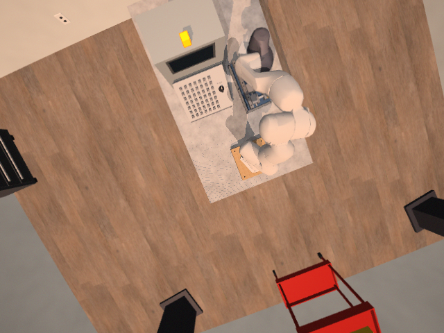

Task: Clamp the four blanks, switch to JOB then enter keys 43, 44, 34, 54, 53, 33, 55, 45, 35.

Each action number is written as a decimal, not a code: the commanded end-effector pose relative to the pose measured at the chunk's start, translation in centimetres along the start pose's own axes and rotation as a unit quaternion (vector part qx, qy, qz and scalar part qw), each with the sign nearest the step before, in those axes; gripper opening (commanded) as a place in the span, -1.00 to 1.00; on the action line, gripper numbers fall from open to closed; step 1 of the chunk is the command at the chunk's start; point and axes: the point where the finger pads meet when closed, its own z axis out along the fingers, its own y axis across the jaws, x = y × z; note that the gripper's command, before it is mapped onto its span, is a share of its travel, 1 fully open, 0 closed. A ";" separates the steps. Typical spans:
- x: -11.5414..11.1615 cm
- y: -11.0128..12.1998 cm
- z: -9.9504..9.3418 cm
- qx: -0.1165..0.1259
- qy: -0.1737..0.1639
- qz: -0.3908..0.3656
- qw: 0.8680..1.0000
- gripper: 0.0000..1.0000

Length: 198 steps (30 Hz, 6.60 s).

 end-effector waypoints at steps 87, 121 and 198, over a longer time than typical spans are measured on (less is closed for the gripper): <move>0.2 0.1 0.6 -0.002 0.003 0.003 1.000 -0.20; 0.1 0.1 -6.7 -0.002 0.003 0.003 1.000 -0.20; -0.2 10.1 -9.8 -0.002 0.003 0.002 1.000 -1.00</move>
